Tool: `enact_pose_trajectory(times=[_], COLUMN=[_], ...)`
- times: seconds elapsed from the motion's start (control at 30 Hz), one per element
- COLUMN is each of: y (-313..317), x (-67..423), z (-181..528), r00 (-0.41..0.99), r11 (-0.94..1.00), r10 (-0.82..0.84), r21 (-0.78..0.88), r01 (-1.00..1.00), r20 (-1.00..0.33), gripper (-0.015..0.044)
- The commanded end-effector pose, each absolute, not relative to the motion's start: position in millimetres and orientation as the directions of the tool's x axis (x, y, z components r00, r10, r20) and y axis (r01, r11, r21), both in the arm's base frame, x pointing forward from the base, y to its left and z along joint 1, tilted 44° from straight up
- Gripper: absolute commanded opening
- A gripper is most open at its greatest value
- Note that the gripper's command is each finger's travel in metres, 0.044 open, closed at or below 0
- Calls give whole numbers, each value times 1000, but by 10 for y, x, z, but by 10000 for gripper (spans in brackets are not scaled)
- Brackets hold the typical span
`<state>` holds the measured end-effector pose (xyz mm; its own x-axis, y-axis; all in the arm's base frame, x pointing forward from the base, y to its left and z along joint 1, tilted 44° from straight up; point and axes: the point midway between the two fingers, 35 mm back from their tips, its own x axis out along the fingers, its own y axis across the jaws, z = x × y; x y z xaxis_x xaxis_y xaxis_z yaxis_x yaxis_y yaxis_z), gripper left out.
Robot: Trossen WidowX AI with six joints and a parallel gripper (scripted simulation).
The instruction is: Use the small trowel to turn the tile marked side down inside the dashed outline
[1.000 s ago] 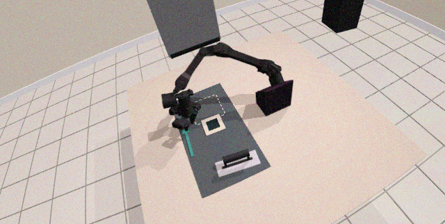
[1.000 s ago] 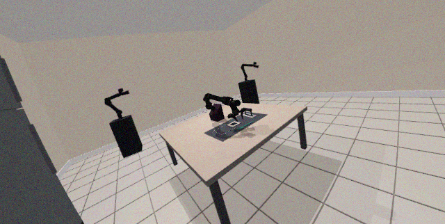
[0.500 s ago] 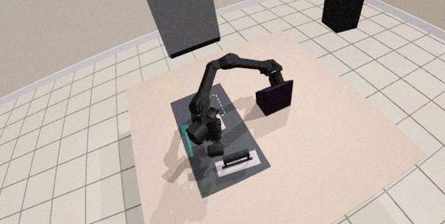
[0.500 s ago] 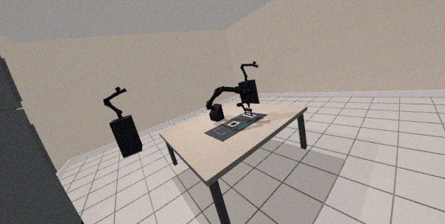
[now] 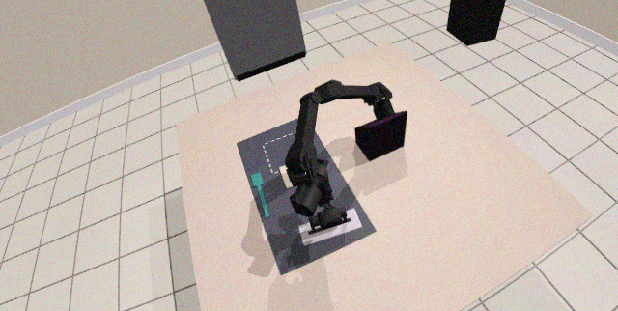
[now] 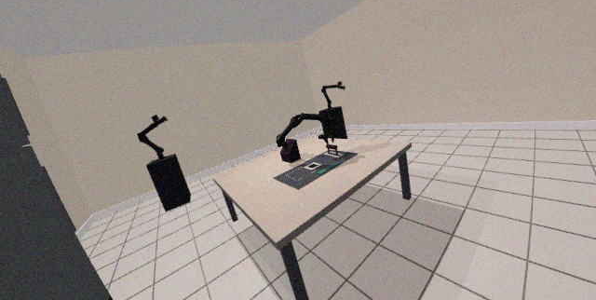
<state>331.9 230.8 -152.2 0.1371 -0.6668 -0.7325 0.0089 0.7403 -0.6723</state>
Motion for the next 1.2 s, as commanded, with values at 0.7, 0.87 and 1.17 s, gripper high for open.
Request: enact_pose_trajectory(times=[0.7,0.87,1.17], y=[2044,2043,2043], x=[3378,3378,3378], z=[-1806,-1808,-1808], r00=[137,137,137], r11=[736,736,736], r10=[-671,-671,-671], r21=[-677,-677,-677], r01=[11,11,11], r20=[-728,-728,-728], gripper=[270,185,130])
